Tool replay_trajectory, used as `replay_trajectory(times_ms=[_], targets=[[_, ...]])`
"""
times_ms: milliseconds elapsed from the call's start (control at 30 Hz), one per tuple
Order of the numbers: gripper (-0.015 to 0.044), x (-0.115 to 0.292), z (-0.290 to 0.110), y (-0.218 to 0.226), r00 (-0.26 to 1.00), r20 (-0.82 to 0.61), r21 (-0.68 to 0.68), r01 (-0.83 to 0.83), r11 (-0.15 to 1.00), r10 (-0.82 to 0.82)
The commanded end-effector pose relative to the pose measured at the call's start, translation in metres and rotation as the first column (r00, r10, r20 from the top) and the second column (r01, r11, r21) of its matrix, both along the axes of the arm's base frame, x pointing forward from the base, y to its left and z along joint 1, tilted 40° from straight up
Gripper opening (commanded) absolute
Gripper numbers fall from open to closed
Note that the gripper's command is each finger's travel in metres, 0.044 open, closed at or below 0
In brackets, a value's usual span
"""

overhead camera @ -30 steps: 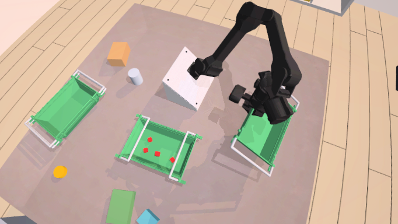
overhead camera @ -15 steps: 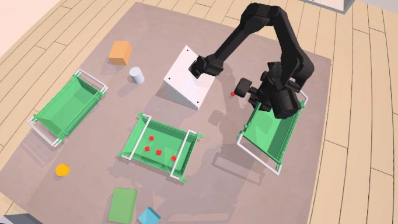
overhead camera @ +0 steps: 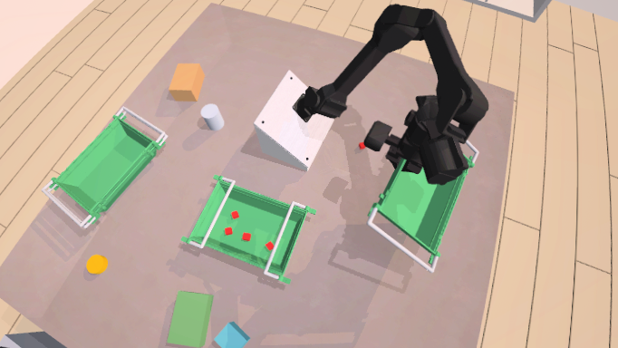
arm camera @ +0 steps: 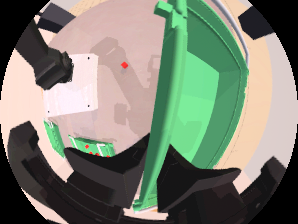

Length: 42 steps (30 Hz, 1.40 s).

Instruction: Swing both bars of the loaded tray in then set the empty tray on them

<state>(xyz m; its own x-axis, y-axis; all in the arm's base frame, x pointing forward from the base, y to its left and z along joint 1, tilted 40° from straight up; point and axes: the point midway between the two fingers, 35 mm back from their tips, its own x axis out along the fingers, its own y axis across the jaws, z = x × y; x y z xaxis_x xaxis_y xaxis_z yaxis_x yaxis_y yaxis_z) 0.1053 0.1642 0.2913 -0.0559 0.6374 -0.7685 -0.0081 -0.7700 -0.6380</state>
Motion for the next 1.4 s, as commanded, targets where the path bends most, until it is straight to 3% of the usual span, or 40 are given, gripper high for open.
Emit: replay_trajectory(times_ms=[0, 700, 1367], targets=[[0.0000, -0.001, 0.004, 0.001, 1.000, 0.007, 0.016, -0.005, 1.000, 0.005], [0.0000, 0.070, -0.021, -0.009, 0.960, -0.153, -0.073, 0.226, 0.971, -0.235], [0.0000, 0.143, -0.061, -0.047, 0.811, -0.320, -0.186, 0.453, 0.872, -0.490]])
